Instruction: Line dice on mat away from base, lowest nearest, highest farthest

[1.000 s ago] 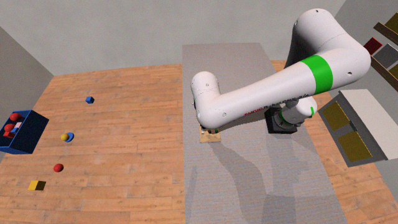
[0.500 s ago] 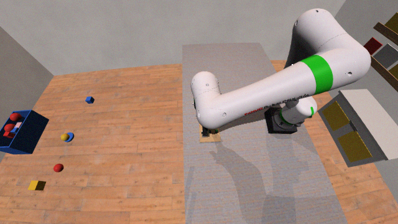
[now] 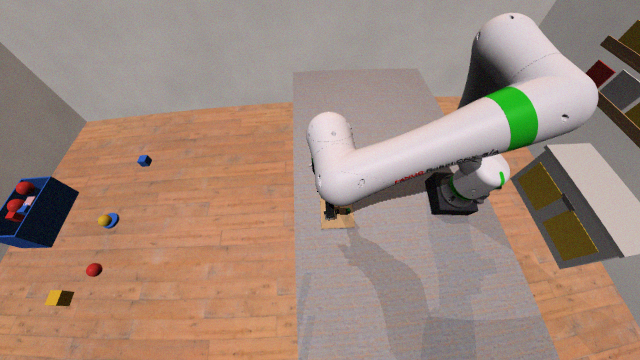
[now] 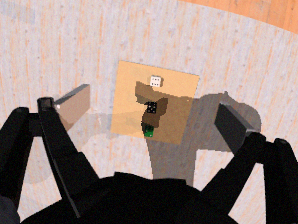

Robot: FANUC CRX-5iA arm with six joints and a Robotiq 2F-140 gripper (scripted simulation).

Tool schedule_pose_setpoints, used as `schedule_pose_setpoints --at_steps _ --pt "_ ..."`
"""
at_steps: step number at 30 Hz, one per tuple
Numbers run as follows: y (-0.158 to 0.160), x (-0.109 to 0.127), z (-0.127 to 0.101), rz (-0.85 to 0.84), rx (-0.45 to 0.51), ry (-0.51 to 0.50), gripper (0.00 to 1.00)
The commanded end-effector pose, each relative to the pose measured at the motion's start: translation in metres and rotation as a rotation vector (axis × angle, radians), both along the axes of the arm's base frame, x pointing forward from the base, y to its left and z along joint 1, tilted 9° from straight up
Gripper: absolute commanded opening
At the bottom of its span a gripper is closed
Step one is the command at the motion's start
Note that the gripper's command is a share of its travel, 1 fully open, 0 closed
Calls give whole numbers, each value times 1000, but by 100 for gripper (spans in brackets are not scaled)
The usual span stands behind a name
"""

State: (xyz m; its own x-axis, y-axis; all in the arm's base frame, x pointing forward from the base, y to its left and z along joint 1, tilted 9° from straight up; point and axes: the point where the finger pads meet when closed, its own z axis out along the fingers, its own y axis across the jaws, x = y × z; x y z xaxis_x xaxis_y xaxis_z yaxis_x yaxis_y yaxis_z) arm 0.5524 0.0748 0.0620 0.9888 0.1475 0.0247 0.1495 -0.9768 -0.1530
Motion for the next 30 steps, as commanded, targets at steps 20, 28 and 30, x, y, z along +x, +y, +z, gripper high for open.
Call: schedule_pose_setpoints --at_steps 20,28,30 --pt "-9 0 60 0 0 0 100" --pt "-10 0 62 0 0 0 100" --pt "-10 0 62 0 0 0 100"
